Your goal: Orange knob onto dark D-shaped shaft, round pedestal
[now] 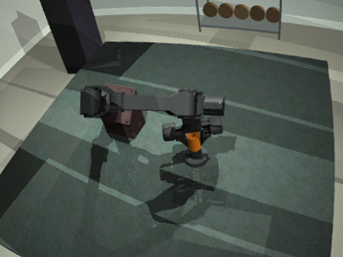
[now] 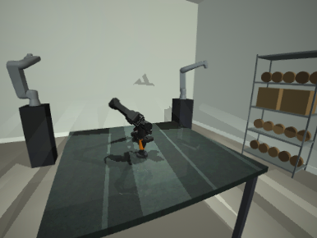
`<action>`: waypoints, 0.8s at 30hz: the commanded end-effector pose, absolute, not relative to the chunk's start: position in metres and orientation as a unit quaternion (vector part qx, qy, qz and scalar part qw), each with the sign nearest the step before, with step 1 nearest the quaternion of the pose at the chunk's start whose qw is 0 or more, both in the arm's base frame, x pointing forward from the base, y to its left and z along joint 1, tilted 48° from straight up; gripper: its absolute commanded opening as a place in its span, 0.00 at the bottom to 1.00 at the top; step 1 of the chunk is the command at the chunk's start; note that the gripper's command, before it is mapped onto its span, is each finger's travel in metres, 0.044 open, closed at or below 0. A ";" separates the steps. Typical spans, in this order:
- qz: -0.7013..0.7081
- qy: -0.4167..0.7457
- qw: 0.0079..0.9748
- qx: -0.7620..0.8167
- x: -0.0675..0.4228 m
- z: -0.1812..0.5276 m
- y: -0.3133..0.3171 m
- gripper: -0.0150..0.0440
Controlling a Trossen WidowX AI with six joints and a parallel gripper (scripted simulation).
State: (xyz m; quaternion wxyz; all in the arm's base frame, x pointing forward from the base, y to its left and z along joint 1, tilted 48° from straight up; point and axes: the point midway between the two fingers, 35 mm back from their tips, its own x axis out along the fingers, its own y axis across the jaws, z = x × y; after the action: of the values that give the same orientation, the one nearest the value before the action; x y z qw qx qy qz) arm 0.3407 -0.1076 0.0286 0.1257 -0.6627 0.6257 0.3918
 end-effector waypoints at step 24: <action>0.453 0.581 0.055 -0.674 0.344 0.029 -0.109 0.25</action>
State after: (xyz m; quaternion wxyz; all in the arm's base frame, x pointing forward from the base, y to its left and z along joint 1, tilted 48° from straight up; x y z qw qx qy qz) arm 0.3427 -0.1083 0.0284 0.0577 -0.6726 0.5817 0.4538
